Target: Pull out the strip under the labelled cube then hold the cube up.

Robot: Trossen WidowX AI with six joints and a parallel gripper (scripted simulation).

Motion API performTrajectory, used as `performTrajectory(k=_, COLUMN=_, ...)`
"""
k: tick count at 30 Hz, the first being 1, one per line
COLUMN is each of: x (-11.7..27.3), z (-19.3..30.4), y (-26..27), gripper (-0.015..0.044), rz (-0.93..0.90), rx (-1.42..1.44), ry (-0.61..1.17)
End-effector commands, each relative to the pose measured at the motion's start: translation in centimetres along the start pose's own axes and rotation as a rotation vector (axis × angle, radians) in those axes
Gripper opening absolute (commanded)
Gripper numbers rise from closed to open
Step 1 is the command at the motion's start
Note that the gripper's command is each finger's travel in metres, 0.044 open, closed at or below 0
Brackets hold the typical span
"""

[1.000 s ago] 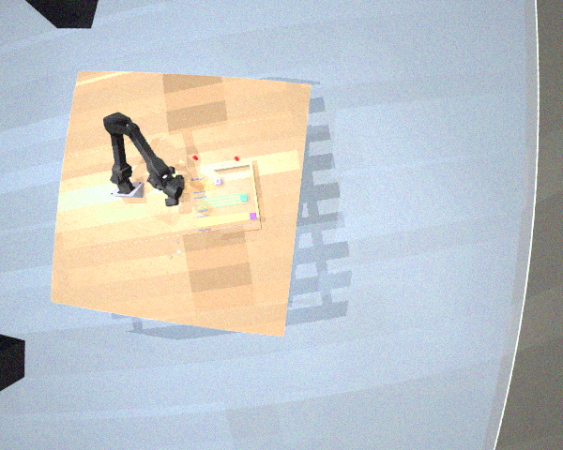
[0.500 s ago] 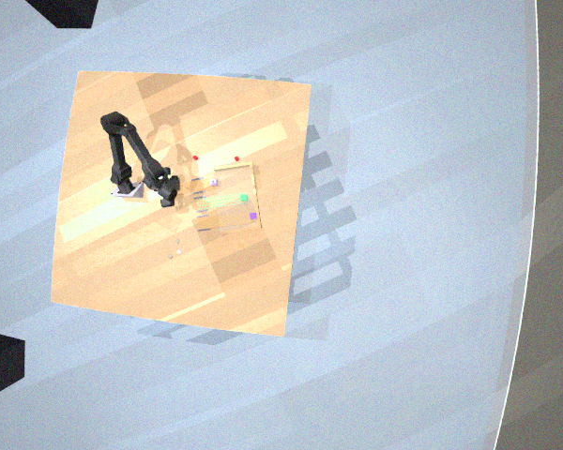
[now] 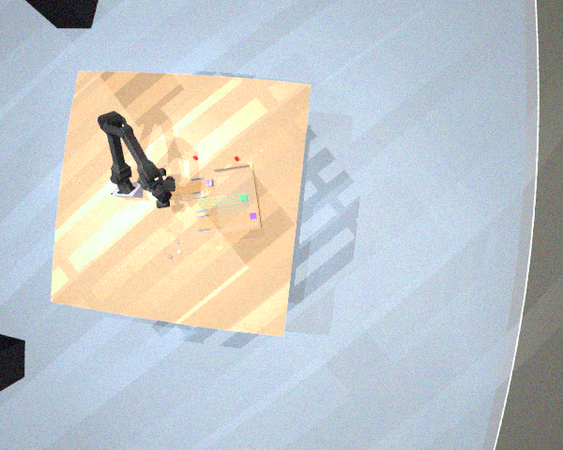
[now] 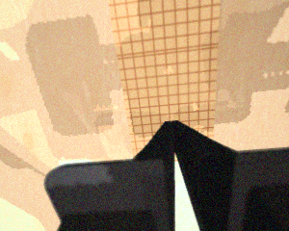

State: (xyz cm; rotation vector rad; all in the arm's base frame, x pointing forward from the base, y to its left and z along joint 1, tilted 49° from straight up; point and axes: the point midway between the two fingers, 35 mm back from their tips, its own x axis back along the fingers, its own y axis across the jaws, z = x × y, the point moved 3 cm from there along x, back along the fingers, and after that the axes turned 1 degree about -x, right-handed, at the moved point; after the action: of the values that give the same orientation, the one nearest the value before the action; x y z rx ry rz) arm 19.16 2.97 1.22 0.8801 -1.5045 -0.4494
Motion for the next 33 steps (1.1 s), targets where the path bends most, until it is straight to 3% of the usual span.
performTrajectory(k=1, x=-0.4, z=1.2, y=0.1, gripper=0.0, rz=-0.001, rx=-0.006, ry=0.026)
performTrajectory(k=33, x=0.9, z=1.5, y=-0.2, gripper=0.0, rz=0.002, rx=-0.003, ry=0.006)
